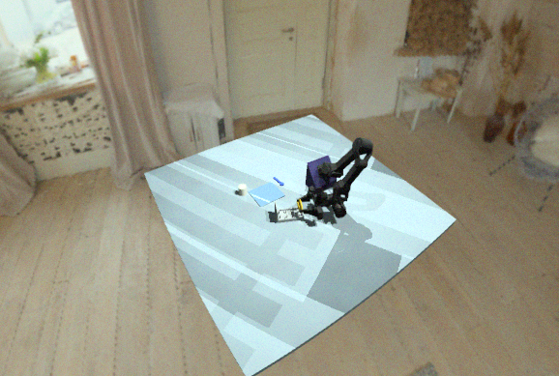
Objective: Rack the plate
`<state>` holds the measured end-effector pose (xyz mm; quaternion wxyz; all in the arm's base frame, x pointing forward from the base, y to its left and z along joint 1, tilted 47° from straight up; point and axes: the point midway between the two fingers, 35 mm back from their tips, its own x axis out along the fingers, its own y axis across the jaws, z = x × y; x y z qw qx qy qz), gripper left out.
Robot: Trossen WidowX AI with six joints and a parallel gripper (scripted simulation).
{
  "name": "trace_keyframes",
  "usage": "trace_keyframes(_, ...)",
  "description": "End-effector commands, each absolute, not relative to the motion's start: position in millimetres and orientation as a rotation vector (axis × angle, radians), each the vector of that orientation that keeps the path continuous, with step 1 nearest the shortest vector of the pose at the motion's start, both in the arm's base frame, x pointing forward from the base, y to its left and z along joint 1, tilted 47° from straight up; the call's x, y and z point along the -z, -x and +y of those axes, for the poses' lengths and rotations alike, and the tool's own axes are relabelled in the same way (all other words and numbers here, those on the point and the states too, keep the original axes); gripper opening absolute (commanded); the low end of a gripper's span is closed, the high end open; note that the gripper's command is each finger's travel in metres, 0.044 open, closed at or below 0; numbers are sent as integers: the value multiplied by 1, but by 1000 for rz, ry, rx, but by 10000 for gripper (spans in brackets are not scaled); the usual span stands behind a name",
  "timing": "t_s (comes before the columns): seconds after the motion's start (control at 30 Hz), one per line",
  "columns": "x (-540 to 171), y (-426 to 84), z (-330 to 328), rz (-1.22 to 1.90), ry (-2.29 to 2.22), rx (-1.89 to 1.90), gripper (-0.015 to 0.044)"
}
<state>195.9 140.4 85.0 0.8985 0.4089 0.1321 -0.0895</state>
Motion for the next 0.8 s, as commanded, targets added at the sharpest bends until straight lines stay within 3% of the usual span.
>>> trace_keyframes(0.0,-83,-199,139,274,-838,188,0)
trace_keyframes(0.77,-66,-211,150,276,-859,178,0)
